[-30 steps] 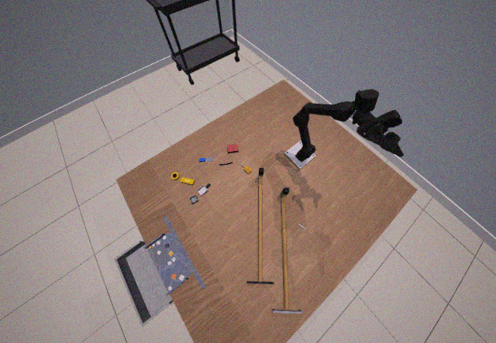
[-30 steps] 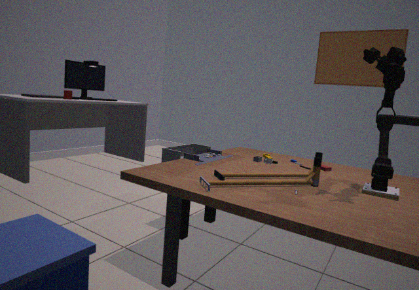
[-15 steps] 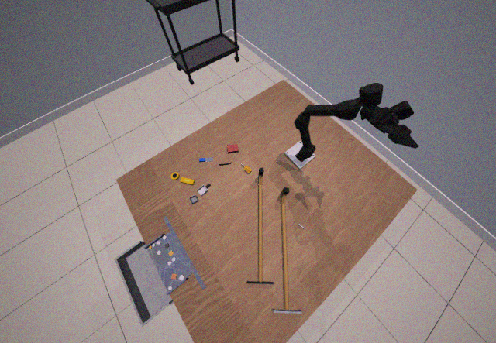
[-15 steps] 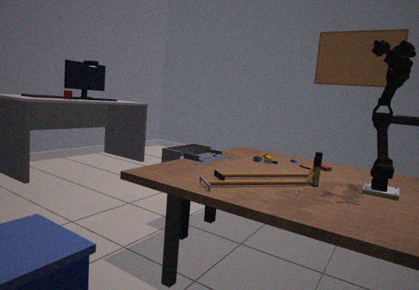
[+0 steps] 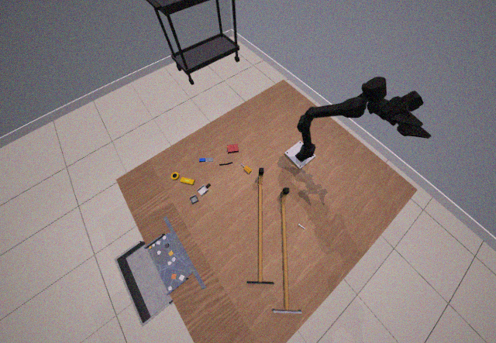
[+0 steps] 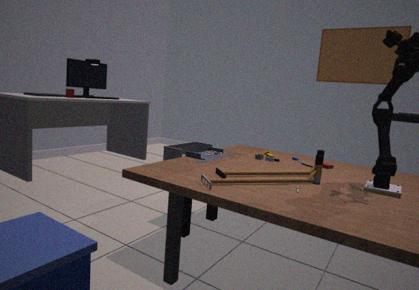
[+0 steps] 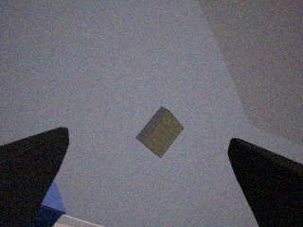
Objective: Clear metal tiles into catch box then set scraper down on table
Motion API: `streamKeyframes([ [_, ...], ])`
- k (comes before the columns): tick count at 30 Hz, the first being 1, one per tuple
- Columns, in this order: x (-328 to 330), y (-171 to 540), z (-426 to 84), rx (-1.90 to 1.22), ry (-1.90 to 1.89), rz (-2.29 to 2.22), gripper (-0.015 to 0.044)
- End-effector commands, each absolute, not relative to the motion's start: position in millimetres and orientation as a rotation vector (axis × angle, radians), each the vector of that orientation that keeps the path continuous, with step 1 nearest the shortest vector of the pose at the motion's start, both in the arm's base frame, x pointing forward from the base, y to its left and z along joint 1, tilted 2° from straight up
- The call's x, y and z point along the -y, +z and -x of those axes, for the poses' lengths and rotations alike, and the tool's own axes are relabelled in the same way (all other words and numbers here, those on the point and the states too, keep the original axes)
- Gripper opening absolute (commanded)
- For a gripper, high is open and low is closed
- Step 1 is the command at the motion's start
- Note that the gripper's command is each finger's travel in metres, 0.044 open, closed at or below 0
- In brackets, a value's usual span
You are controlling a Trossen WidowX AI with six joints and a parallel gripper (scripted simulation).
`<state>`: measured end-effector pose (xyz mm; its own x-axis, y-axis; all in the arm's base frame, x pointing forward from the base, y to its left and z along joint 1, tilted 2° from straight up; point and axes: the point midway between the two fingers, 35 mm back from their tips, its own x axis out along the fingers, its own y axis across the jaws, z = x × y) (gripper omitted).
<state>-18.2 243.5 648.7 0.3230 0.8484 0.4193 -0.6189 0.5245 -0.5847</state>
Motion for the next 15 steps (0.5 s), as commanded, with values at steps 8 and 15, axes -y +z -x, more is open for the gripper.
streamKeyframes([
  [8,-240,664,44,0.798,0.999,0.343,0.044],
  [15,-236,671,59,0.811,1.012,0.341,0.044],
])
